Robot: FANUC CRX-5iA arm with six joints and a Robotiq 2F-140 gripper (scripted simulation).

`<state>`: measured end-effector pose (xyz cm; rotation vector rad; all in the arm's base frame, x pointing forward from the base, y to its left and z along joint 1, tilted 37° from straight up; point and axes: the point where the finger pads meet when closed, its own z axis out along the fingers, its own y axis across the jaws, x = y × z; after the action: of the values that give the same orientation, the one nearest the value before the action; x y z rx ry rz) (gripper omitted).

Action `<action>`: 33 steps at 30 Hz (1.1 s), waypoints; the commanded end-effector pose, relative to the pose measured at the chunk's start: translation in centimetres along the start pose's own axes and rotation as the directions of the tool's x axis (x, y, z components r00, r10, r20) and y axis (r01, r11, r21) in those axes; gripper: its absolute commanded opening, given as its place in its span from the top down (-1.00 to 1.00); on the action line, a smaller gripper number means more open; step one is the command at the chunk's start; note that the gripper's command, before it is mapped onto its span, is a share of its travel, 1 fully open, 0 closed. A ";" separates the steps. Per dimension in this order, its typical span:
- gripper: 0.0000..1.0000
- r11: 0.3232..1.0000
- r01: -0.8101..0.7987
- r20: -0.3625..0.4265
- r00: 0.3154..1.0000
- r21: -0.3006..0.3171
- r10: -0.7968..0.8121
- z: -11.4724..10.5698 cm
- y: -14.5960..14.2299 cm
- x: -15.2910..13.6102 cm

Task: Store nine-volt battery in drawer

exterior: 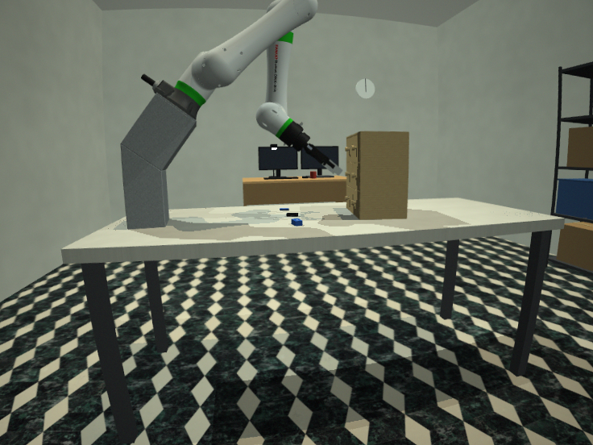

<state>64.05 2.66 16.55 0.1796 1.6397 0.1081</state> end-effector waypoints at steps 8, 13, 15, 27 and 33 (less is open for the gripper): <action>-1.00 1.000 0.000 0.000 1.000 0.000 0.000 0.0 0.0 0.0; -1.00 1.000 0.000 0.000 1.000 0.000 0.000 0.0 0.0 0.0; -1.00 1.000 0.000 0.000 1.000 0.000 0.000 0.0 0.0 0.0; -1.00 1.000 0.000 0.000 1.000 0.000 0.000 0.0 0.0 0.0; -1.00 0.999 -0.025 -0.036 0.999 -0.039 0.024 0.3 1.4 0.3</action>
<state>64.14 3.01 16.54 0.1768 1.6469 0.1219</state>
